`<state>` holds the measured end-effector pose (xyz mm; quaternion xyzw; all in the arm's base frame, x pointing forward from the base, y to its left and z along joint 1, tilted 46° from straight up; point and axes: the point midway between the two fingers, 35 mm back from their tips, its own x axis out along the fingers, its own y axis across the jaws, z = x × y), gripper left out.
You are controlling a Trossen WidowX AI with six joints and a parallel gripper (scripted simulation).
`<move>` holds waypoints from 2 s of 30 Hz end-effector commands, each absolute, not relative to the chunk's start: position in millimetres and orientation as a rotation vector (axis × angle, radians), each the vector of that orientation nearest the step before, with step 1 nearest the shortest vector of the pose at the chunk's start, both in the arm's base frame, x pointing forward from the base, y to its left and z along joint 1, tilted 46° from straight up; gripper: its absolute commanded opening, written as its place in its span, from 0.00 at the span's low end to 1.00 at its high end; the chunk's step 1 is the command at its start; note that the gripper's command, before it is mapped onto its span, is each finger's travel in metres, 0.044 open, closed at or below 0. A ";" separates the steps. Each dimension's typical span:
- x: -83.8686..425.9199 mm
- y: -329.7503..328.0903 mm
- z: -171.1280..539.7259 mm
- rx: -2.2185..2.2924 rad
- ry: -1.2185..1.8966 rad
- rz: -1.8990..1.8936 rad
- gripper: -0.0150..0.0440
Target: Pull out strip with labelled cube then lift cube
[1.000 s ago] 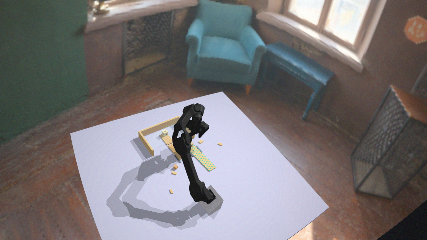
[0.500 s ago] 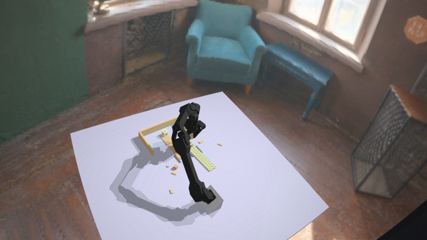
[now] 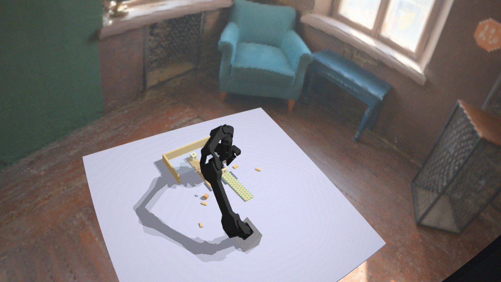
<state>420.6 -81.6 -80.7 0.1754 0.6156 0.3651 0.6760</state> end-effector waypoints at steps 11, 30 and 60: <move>419.4 -63.2 -94.5 0.401 1.384 0.825 0.68; 417.2 -66.8 -92.6 0.395 1.385 0.824 0.26; 330.8 -83.7 -46.7 0.403 1.391 0.823 0.25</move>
